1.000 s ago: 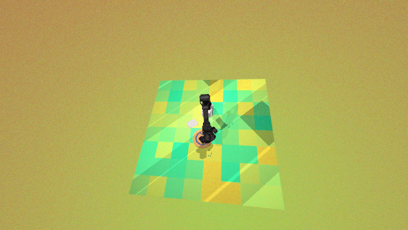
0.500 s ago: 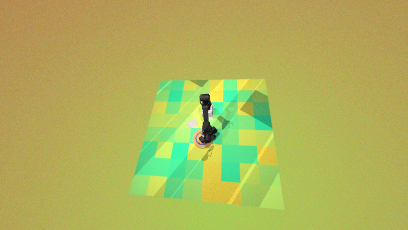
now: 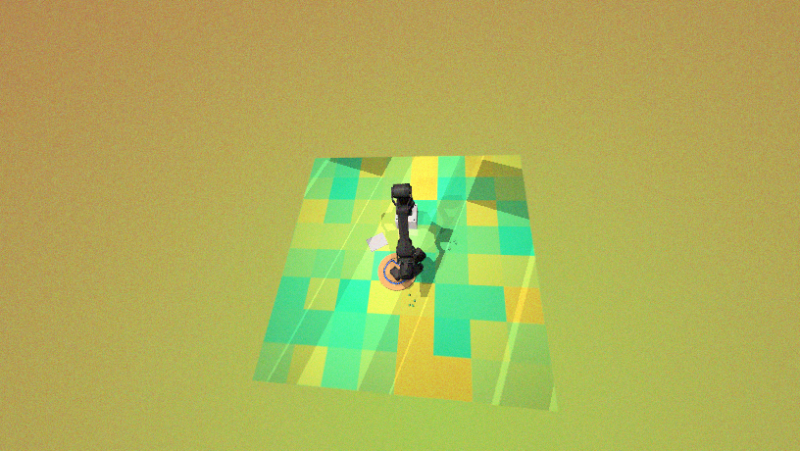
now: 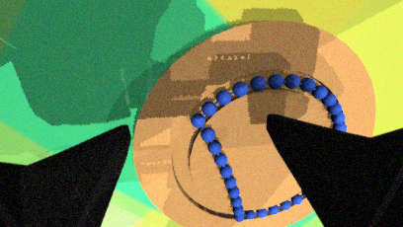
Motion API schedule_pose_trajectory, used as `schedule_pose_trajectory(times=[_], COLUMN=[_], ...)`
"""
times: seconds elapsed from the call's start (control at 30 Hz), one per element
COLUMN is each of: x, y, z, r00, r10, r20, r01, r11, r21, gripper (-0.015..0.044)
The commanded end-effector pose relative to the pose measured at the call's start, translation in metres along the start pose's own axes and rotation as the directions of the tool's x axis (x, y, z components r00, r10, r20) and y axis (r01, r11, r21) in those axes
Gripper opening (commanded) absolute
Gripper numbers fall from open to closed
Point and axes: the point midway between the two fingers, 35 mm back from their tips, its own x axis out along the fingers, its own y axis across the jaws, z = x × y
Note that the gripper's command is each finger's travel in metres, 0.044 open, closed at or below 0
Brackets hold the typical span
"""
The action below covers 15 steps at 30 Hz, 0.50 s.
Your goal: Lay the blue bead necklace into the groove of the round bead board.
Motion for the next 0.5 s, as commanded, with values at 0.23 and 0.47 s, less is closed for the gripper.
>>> schedule_pose_trajectory(times=[0.23,0.47], x=[-0.032,-0.032], y=[-0.006,-0.006], z=[-0.010,-0.010], r00=[1.000,1.000], r10=[-0.001,-0.001], r20=[0.003,0.003], r01=[0.003,0.003], r11=[0.880,0.880], r21=[-0.476,-0.476], gripper=[0.0151,0.0120])
